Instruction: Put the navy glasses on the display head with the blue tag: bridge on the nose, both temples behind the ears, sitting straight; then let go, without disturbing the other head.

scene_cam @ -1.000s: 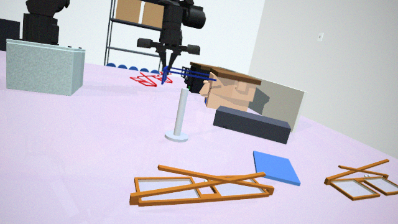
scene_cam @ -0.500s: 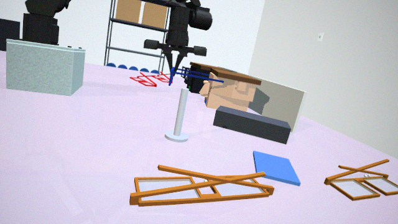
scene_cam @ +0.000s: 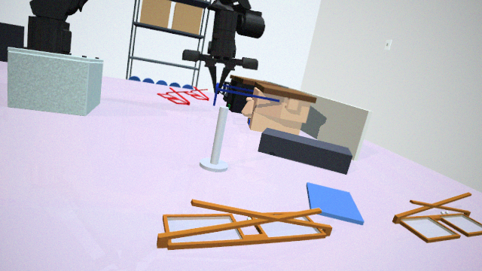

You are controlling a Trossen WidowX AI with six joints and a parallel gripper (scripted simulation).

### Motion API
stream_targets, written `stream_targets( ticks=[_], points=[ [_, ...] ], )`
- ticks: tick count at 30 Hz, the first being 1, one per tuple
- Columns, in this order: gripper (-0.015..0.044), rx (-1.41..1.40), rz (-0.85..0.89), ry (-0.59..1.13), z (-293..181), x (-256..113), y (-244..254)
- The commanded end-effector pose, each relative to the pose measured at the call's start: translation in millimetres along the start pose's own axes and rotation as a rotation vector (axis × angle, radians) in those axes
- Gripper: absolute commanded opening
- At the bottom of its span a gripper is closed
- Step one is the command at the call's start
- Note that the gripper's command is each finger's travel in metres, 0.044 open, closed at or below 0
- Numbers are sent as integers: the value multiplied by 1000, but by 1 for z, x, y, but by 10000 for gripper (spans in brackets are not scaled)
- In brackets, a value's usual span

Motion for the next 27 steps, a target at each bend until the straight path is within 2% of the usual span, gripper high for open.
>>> stream_targets(
  ticks=[1,27],
  points=[
    [0,-2,-5,-9,3,-2,-7],
    [0,-3,-8,-10,11,-1,-39]
  ],
)
Point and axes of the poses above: the point midway between the two fingers, 35 mm back from their tips, its own x axis out along the fingers, its own y axis across the jaws, z = x × y, the point moved 3 cm from there along -x, back along the fingers, and after that the axes turned 13 degrees about x, right-handed, at the moved point
